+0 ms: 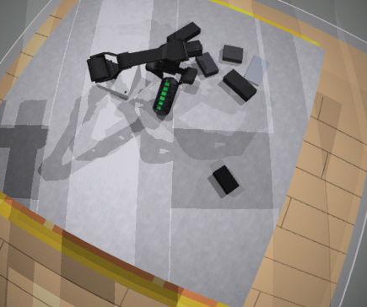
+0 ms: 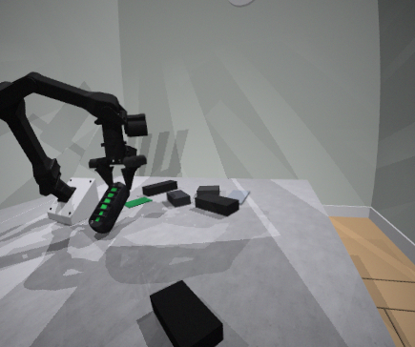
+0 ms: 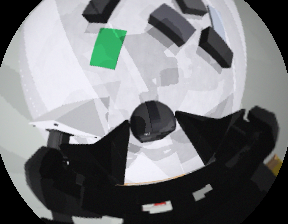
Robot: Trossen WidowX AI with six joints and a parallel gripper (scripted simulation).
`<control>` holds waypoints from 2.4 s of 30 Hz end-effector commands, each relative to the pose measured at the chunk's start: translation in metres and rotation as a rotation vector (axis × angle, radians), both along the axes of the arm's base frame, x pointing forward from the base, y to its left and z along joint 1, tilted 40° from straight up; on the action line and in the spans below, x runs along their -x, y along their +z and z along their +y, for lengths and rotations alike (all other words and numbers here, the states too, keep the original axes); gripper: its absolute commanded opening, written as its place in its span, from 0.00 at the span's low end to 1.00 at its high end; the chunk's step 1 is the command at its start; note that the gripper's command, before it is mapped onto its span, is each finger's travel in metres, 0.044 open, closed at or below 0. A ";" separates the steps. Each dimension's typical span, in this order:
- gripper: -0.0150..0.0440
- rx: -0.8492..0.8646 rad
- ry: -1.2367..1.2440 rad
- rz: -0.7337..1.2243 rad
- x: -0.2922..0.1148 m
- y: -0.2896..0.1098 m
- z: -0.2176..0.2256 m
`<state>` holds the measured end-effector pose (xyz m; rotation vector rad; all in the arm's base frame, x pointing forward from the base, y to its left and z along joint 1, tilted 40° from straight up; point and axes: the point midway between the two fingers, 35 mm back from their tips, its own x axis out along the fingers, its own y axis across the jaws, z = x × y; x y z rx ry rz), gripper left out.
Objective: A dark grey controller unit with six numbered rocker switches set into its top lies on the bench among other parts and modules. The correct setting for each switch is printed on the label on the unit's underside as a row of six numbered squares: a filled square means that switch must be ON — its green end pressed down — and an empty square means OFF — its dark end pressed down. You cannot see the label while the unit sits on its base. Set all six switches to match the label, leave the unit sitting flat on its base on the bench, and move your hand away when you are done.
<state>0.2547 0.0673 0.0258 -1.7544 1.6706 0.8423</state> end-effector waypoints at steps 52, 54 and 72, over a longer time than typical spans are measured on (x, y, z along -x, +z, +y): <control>0.82 -0.007 -0.006 0.002 0.002 -0.036 -0.004; 0.82 -0.007 -0.006 0.002 0.002 -0.037 -0.004; 0.82 -0.006 -0.006 0.002 0.001 -0.046 -0.012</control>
